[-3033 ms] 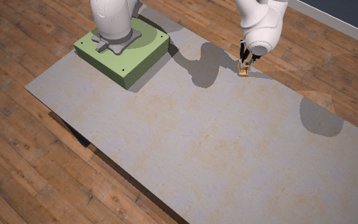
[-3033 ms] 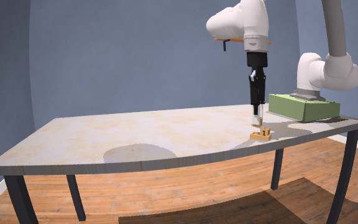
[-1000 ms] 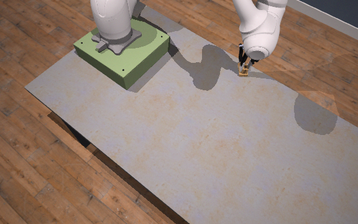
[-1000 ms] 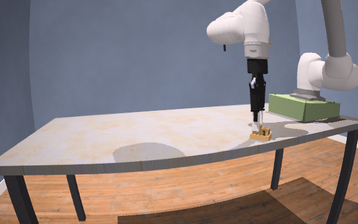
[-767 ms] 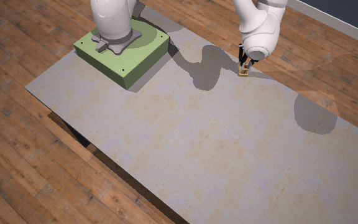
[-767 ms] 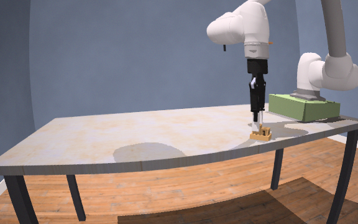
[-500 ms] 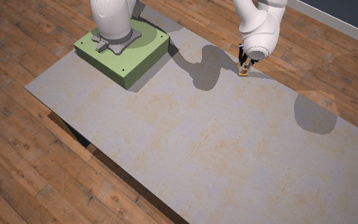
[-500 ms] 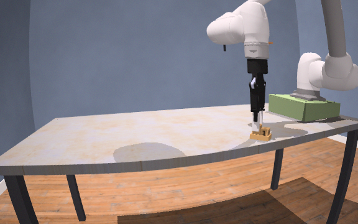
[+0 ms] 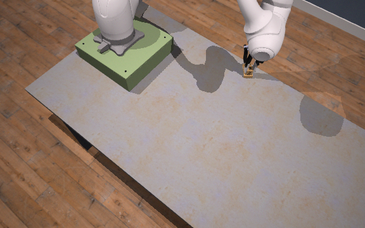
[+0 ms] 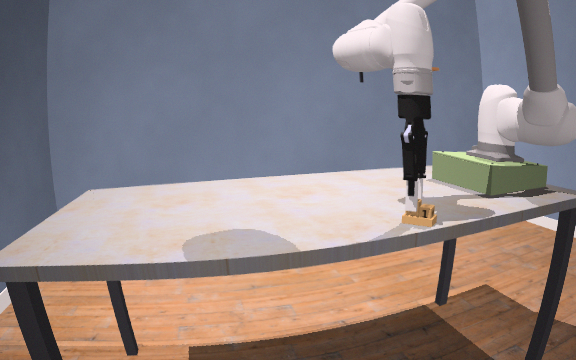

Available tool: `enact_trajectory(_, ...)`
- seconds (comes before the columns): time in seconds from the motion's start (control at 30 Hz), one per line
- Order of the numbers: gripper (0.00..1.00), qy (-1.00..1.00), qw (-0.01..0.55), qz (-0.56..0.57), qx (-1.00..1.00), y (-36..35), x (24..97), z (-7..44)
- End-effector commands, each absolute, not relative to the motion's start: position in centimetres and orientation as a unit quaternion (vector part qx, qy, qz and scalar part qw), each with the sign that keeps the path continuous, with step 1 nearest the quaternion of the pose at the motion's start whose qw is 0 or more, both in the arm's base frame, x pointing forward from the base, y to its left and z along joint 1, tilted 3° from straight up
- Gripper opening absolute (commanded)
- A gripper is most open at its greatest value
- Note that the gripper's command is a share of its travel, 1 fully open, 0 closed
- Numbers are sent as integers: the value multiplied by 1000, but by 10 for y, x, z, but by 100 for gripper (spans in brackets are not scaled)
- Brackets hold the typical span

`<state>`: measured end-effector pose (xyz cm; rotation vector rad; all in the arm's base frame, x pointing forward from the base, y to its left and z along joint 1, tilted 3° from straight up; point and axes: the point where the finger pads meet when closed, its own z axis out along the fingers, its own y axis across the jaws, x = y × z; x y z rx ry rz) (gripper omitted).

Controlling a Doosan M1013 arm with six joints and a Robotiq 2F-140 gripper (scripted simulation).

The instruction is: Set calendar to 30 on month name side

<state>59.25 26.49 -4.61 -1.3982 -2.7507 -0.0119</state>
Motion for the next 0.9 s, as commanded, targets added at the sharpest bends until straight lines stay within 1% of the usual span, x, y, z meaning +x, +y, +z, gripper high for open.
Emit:
enact_trajectory(0.0,24,-891,28,-4,-453,265,593,-46)
enact_trajectory(0.87,24,-891,28,-4,-453,265,592,-55)
